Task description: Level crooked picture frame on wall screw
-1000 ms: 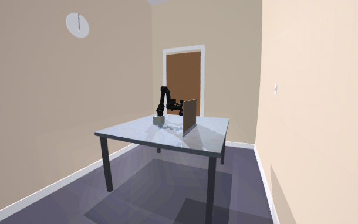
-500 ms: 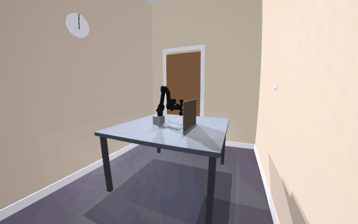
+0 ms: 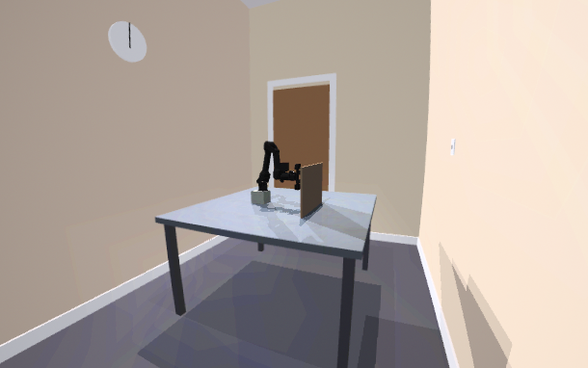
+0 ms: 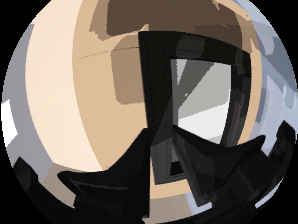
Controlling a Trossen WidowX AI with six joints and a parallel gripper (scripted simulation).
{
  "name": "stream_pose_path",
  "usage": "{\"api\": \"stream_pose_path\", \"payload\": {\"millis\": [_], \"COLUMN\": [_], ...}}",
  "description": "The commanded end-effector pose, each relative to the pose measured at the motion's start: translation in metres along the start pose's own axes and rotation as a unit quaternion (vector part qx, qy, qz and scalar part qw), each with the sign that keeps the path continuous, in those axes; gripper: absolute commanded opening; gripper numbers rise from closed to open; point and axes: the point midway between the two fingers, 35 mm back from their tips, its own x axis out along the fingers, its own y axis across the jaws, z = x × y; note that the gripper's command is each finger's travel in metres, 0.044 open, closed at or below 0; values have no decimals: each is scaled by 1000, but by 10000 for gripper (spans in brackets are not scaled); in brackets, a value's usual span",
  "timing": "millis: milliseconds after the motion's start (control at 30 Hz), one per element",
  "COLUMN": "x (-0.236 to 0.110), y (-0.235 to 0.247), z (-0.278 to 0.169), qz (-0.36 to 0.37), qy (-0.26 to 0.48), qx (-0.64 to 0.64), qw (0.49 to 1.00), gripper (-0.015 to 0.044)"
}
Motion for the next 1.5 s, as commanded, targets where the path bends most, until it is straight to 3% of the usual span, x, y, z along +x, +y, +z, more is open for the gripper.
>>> {"api": "stream_pose_path", "payload": {"millis": [0, 200, 533, 700, 967, 1133, 1467], "x": [0, 0, 0, -8, -98, -93, -127], "y": [0, 0, 0, 0, -4, -1, 24], "z": [0, 0, 0, 2, 1, 4, 17], "qz": [-1, -1, 0, -1, -8, -9, -14], "qy": [0, 0, 0, 0, 2, -1, 3], "qx": [4, 30, 22, 5, -194, -177, -191], "qw": [1000, 1000, 1000, 1000, 981, 984, 982], "gripper": [0, 0, 260, 260, 260, 260, 260]}}
